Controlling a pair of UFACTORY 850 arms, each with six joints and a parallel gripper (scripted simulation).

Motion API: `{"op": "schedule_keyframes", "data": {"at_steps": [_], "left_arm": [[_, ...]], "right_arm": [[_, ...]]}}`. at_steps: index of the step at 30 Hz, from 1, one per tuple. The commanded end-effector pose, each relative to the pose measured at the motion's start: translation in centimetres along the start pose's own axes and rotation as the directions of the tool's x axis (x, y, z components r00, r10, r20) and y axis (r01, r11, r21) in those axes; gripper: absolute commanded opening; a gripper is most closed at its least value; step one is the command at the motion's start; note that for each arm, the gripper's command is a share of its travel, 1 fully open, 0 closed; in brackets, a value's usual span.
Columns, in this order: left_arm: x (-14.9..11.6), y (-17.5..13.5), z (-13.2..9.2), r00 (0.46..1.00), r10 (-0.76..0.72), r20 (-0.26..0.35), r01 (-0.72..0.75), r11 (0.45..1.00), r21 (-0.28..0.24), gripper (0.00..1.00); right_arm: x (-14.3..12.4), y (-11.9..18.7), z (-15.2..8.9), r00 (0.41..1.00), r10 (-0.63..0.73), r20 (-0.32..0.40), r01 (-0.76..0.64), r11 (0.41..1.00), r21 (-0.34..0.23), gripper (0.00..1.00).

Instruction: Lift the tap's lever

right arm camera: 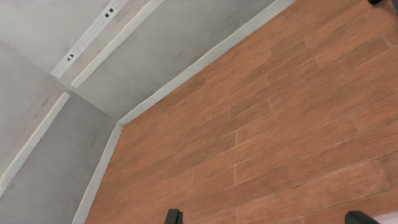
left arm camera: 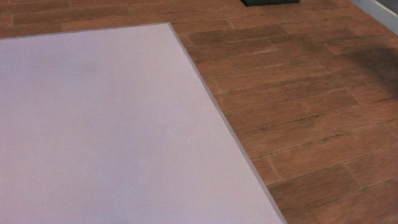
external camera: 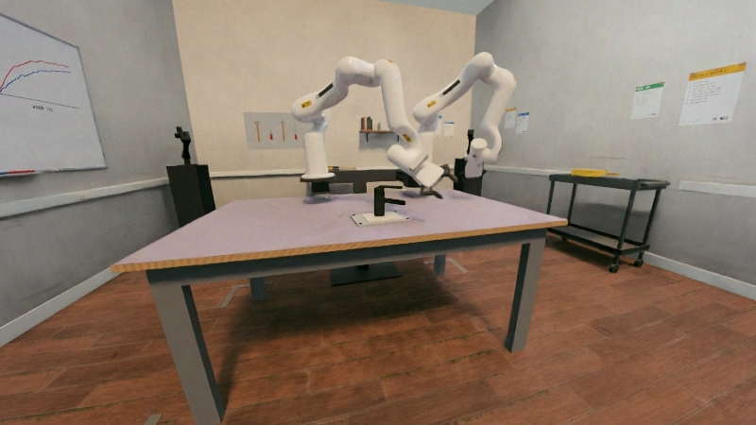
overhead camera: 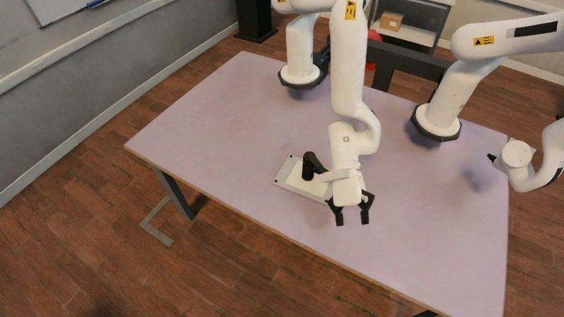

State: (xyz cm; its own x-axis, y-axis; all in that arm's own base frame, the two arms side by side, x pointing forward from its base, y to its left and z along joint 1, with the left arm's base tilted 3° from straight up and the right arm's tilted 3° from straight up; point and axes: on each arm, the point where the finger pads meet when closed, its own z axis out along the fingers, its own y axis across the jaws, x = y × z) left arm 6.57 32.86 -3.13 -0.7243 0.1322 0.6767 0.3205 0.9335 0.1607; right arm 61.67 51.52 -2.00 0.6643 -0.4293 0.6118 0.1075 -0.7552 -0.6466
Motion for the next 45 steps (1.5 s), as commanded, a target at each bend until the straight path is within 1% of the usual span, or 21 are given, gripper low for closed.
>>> {"op": "schedule_keyframes", "data": {"at_steps": [1, 5, 10, 12, 14, 21, 27, 29, 30, 33, 36, 37, 38, 39, 40, 41, 43, 44, 45], "left_arm": [[0.0, 0.0, 0.0, 1.0, -0.001, 0.0, 0.001, 1.0, -0.001, 1.0], [0.0, 0.0, 0.0, 1.0, -0.001, 0.0, 0.001, 1.0, -0.001, 1.0], [0.0, 0.0, 0.0, 1.0, -0.001, 0.0, 0.001, 1.0, -0.001, 1.0], [0.0, 0.0, 0.0, 1.0, -0.001, 0.0, 0.001, 1.0, -0.001, 1.0], [0.0, 0.0, 0.0, 1.0, -0.001, 0.0, 0.001, 1.0, -0.001, 1.0], [0.0, 0.0, 0.0, 1.0, -0.001, 0.0, 0.001, 1.0, -0.001, 1.0], [0.0, 0.0, 0.0, 1.0, -0.001, 0.0, 0.001, 1.0, -0.001, 1.0], [0.0, 0.0, 0.0, 1.0, -0.001, 0.0, 0.001, 1.0, -0.001, 1.0], [0.0, 0.0, 0.0, 1.0, -0.001, 0.0, 0.001, 1.0, -0.001, 1.0], [0.0, 0.0, 0.0, 1.0, -0.001, 0.0, 0.001, 1.0, -0.001, 1.0], [0.0, 0.0, 0.0, 1.0, -0.001, 0.0, 0.001, 1.0, -0.001, 1.0], [0.0, 0.0, 0.0, 1.0, -0.001, 0.0, 0.001, 1.0, -0.001, 1.0], [0.0, 0.0, 0.0, 1.0, -0.001, 0.0, 0.001, 1.0, -0.001, 1.0], [0.0, 0.0, 0.0, 1.0, -0.001, 0.0, 0.001, 1.0, -0.001, 1.0], [0.0, 0.0, 0.0, 1.0, -0.001, 0.0, 0.001, 1.0, -0.001, 1.0], [0.0, 0.0, 0.0, 1.0, -0.001, 0.0, 0.001, 1.0, -0.001, 1.0], [0.0, 0.0, 0.0, 1.0, -0.001, 0.0, 0.001, 1.0, -0.001, 1.0], [0.0, 0.0, 0.0, 1.0, -0.001, 0.0, 0.001, 1.0, -0.001, 1.0], [0.0, 0.0, 0.0, 1.0, -0.001, 0.0, 0.001, 1.0, -0.001, 1.0]], "right_arm": [[2.3, 0.8, 0.0, 1.0, 0.004, -0.009, -0.004, 1.0, -0.023, 1.0], [5.1, 2.2, -0.1, 1.0, 0.009, -0.018, -0.01, 0.998, -0.056, 1.0], [9.6, 4.5, -0.6, 0.999, 0.018, -0.032, -0.021, 0.994, -0.11, 1.0], [9.6, 4.5, -0.6, 0.999, 0.018, -0.032, -0.021, 0.994, -0.11, 1.0], [11.7, 5.6, -0.9, 0.999, 0.022, -0.038, -0.027, 0.99, -0.136, 1.0], [19.9, 10.5, -3.1, 0.997, 0.042, -0.062, -0.056, 0.969, -0.239, 1.0], [26.1, 14.7, -6.1, 0.994, 0.067, -0.084, -0.092, 0.935, -0.342, 1.0], [26.1, 14.7, -6.1, 0.994, 0.067, -0.084, -0.092, 0.935, -0.342, 1.0], [29.1, 16.8, -7.6, 0.994, 0.072, -0.087, -0.099, 0.928, -0.36, 1.0], [31.1, 18.4, -9.2, 0.991, 0.088, -0.099, -0.122, 0.902, -0.413, 1.0], [33.9, 20.7, -11.5, 0.988, 0.108, -0.11, -0.147, 0.872, -0.467, 1.0], [34.8, 21.4, -12.1, 0.988, 0.108, -0.11, -0.147, 0.872, -0.467, 1.0], [35.5, 22.0, -12.9, 0.987, 0.115, -0.114, -0.156, 0.86, -0.485, 1.0], [36.4, 22.7, -13.6, 0.987, 0.115, -0.114, -0.156, 0.86, -0.485, 1.0], [37.2, 23.4, -14.4, 0.985, 0.122, -0.118, -0.165, 0.849, -0.503, 1.0], [38.1, 24.1, -15.2, 0.985, 0.122, -0.118, -0.165, 0.849, -0.503, 1.0], [39.5, 25.5, -17.0, 0.982, 0.138, -0.126, -0.184, 0.823, -0.537, 1.0], [40.3, 26.2, -17.8, 0.982, 0.138, -0.126, -0.184, 0.823, -0.537, 1.0], [40.3, 26.2, -17.8, 0.982, 0.138, -0.126, -0.184, 0.823, -0.537, 1.0]]}}
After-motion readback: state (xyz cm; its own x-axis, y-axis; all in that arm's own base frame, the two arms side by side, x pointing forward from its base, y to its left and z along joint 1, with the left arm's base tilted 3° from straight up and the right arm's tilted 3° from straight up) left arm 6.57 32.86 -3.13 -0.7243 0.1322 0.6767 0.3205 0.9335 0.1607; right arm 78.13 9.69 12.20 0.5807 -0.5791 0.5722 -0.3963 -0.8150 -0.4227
